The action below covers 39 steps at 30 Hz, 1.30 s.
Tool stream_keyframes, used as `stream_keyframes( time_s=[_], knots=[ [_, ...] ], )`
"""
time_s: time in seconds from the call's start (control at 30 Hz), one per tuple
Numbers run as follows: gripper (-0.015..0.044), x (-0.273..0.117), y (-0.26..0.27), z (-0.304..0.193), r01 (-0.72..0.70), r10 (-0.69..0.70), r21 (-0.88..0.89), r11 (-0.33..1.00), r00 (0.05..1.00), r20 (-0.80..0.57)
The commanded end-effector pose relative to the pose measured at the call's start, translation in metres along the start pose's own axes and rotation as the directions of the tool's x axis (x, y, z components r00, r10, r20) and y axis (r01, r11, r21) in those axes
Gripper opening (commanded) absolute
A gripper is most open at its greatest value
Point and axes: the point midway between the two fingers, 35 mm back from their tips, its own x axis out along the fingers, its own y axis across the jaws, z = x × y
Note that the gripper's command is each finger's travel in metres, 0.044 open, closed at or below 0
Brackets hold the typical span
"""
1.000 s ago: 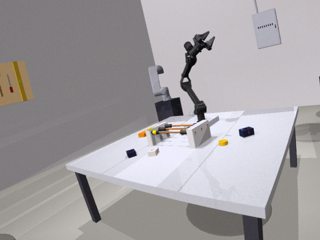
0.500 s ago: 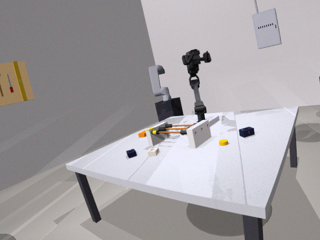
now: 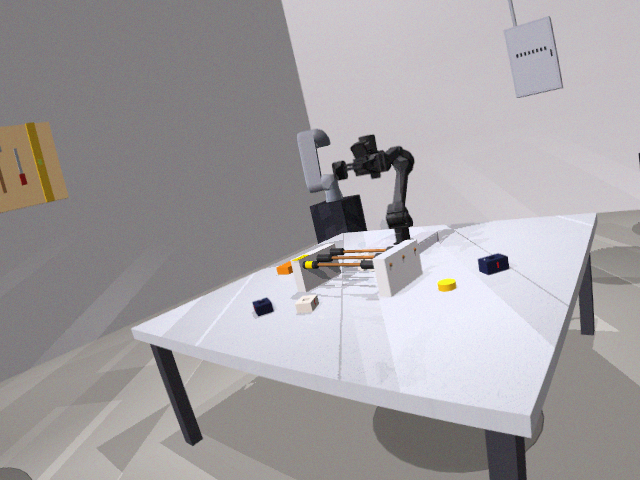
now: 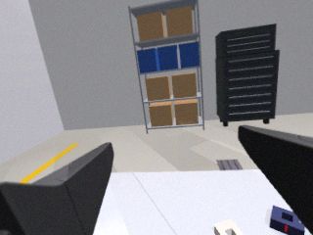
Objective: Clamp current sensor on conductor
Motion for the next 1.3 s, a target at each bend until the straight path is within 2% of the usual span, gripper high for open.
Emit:
stream_keyframes(
  time_s=[0.0,0.17,0.3,0.5,0.7,1.0,1.27],
  knots=[
    [0.0440,-0.001,-0.018,-0.013,0.075,-0.075,-0.015,0.997,0.997,-0.022],
    [0.0440,0.001,-0.020,-0.014,0.079,-0.080,-0.016,0.997,0.996,-0.033],
    [0.0440,0.026,-0.053,-0.037,0.167,-0.167,-0.022,0.986,0.954,-0.250],
    [0.0440,0.043,-0.119,-0.084,0.319,-0.274,-0.032,0.947,0.753,-0.598],
    [0.0440,0.038,-0.156,-0.112,0.403,-0.287,-0.036,0.914,0.583,-0.760],
    [0.0440,0.013,-0.205,-0.149,0.521,-0.226,-0.041,0.852,0.297,-0.928],
    [0.0440,0.011,-0.207,-0.151,0.527,-0.220,-0.041,0.849,0.282,-0.934]
  ],
)
